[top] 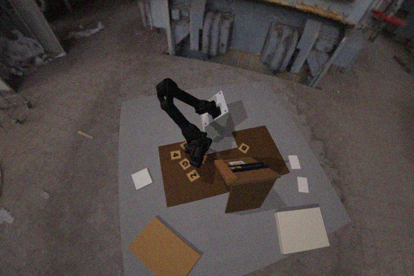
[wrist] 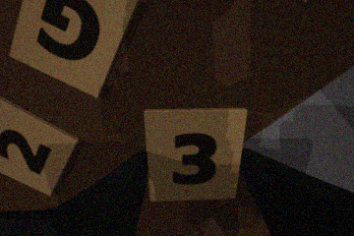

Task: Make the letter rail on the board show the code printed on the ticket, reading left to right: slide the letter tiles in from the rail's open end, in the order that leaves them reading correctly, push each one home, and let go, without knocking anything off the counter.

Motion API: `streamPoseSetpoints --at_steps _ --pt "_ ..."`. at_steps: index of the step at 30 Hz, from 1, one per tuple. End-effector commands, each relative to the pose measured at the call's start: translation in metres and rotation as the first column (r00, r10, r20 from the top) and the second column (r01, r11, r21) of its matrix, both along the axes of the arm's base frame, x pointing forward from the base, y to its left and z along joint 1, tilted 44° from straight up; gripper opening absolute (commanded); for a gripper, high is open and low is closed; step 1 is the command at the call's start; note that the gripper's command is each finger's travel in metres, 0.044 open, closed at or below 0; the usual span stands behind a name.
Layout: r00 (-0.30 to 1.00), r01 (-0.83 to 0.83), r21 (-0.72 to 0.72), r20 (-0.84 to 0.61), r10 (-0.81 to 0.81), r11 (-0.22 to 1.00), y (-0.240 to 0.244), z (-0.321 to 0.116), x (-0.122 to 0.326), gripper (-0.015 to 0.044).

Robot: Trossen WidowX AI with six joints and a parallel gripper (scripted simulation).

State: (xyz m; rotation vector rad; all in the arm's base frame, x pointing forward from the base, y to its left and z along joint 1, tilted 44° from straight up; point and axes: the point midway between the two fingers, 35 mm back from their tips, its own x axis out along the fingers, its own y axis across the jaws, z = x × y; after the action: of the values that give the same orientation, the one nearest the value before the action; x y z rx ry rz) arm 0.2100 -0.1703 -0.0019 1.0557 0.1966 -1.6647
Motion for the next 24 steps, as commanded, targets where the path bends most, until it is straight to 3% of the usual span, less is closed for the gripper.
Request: streamPoseSetpoints --at_steps 1,24 --pt "1.0 0.003 -0.005 0.011 -0.003 1.0 0.0015 0.0029 0.0006 0.0" --pt "1.0 0.003 -0.005 0.011 -0.003 1.0 0.0075 0.0063 -0.0004 0.0"
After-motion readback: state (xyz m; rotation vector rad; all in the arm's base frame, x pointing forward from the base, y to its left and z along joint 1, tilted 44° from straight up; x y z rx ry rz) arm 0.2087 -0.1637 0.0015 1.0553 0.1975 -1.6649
